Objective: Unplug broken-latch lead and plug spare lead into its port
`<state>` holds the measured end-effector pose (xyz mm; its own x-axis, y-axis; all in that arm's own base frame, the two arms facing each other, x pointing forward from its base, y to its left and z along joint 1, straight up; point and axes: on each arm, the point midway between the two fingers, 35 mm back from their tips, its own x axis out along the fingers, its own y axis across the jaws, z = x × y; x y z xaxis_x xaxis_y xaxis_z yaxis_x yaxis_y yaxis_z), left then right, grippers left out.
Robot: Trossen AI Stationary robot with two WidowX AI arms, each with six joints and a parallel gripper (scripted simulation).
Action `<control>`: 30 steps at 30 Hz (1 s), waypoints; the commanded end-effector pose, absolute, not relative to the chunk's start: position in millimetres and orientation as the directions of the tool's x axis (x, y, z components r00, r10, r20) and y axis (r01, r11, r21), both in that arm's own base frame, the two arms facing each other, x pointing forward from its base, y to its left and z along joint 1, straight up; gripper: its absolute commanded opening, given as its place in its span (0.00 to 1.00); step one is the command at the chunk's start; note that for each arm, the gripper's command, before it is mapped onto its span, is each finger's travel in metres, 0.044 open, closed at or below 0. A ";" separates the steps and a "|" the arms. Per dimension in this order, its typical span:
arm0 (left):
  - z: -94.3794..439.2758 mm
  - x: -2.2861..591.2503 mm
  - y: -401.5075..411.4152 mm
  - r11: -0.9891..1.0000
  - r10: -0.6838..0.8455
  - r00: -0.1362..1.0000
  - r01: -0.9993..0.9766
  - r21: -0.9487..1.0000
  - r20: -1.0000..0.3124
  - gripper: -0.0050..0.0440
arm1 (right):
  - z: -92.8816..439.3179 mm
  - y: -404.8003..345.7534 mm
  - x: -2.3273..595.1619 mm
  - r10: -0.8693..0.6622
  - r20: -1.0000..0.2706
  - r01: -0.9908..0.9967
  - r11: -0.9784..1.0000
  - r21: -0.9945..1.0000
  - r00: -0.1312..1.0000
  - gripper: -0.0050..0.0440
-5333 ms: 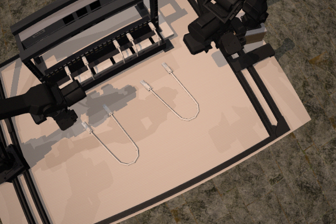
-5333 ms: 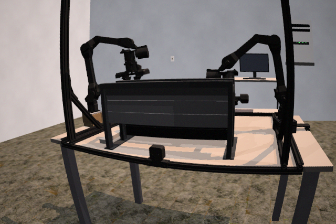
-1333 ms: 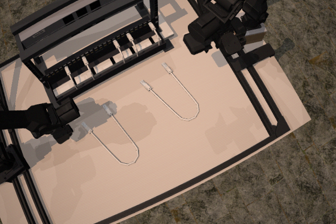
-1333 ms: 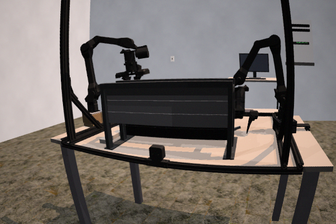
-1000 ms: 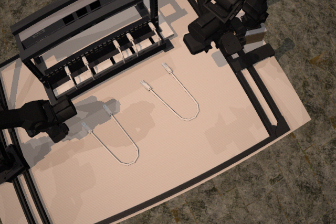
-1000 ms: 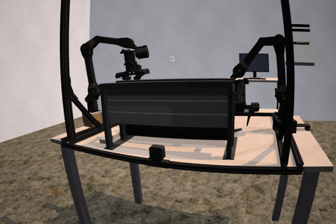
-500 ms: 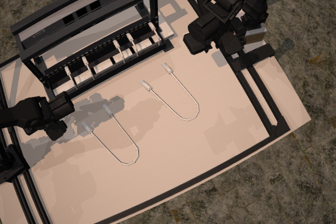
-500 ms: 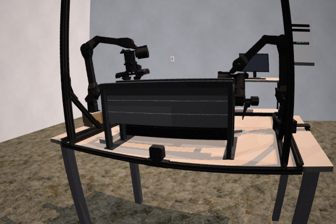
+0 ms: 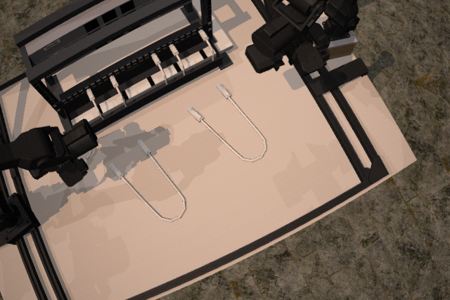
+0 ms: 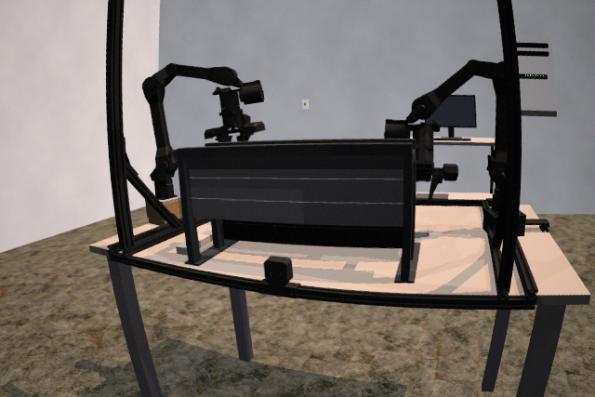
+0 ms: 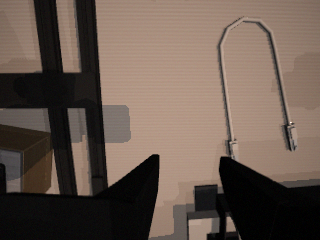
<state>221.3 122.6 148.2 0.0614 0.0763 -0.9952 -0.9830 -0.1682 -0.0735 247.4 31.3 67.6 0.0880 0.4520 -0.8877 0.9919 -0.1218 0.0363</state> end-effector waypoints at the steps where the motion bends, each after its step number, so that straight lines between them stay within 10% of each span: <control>1: 148.2 221.3 122.6 -0.168 0.076 0.061 -0.983 -0.074 -0.995 0.46 | 68.7 31.4 248.0 0.452 -0.888 0.992 -0.123 0.038 0.090 0.46; 30: 148.2 221.3 122.6 -0.168 0.076 0.061 -0.983 -0.074 -0.995 0.46 | 50.3 -44.5 336.9 0.440 -0.897 0.998 -0.056 0.018 0.041 0.46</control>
